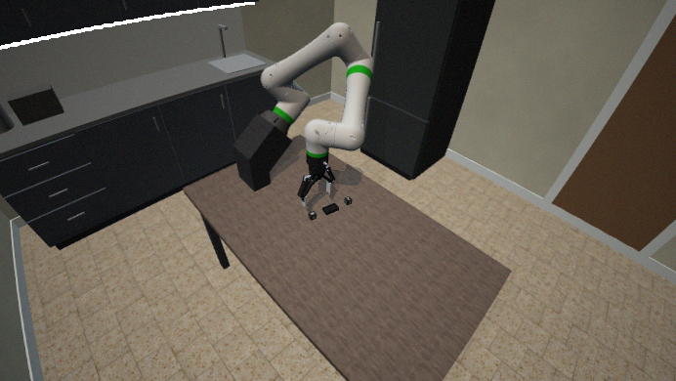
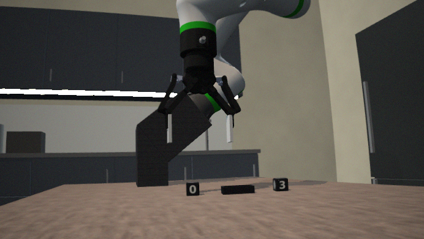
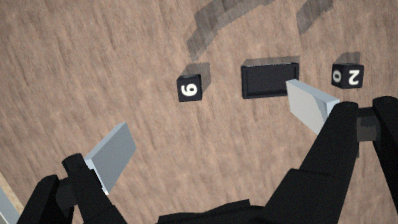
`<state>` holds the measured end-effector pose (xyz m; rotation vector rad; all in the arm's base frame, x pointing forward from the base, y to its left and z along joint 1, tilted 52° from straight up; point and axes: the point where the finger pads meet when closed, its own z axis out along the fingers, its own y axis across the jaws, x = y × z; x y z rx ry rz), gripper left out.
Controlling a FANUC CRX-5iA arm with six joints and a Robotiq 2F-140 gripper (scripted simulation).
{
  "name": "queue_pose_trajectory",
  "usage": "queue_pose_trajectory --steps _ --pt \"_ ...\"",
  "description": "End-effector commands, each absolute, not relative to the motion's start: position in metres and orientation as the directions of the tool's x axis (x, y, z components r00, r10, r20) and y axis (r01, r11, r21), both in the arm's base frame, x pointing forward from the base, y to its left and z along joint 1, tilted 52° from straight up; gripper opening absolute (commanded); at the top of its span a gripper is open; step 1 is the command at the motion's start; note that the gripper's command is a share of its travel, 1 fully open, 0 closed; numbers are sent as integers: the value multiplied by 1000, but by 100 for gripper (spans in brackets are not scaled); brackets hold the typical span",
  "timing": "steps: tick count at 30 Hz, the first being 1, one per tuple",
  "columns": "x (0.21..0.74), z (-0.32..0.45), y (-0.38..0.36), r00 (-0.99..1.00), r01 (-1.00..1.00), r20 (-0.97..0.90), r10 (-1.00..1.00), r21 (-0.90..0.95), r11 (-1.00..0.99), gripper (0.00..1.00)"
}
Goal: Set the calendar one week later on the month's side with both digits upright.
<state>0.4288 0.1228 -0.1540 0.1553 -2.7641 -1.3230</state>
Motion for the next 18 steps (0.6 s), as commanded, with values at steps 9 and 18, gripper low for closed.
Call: queue_pose_trajectory --steps 9,18 --pt "442 -110 161 -870 -483 -317 -378 708 516 100" --pt "447 -76 192 -666 -738 -530 -524 567 365 100"
